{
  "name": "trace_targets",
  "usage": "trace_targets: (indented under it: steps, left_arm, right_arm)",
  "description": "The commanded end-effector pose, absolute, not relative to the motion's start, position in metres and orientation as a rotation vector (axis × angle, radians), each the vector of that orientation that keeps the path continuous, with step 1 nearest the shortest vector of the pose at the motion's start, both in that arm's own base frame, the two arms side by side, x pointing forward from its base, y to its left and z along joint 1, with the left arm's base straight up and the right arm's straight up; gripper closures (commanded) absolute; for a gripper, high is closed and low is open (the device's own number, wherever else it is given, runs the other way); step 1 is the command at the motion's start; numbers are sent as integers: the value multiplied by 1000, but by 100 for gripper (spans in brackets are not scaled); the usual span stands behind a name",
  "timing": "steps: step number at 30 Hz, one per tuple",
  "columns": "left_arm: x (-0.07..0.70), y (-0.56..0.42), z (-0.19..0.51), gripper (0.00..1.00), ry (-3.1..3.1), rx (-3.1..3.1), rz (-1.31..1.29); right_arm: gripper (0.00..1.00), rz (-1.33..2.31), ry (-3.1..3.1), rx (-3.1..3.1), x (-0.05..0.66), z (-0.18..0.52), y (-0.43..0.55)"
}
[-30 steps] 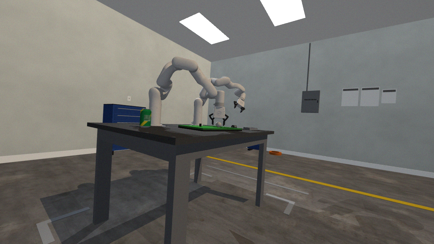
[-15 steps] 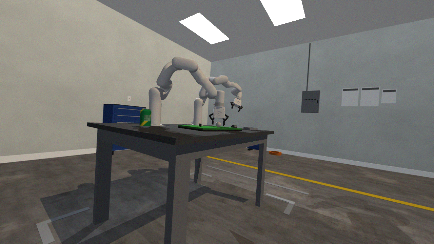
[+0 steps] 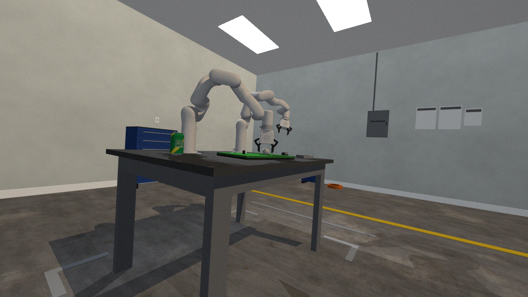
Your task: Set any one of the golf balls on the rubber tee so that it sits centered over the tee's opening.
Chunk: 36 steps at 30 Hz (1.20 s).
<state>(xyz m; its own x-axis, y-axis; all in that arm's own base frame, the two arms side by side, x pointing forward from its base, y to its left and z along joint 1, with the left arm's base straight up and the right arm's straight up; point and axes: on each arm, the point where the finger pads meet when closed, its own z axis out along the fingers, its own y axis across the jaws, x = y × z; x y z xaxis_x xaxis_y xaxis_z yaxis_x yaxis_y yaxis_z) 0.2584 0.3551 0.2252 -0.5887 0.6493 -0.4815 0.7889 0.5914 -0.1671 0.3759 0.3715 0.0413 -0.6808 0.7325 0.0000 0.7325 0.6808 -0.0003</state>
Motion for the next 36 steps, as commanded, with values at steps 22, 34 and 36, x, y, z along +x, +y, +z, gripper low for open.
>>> trace_targets:
  steps: [22,34,36]
  left_arm:
    - [157,391,236,0,2380,1570,-196]
    - [110,399,240,0,2330,1786,-97]
    - [102,399,241,0,2319,1827,-82]
  right_arm:
    - [0,-21,-2876,-1269,379,46,375]
    - [0,-21,-2876,-1269,379,46,375]
    - [0,-21,-2876,-1269,379,46,375]
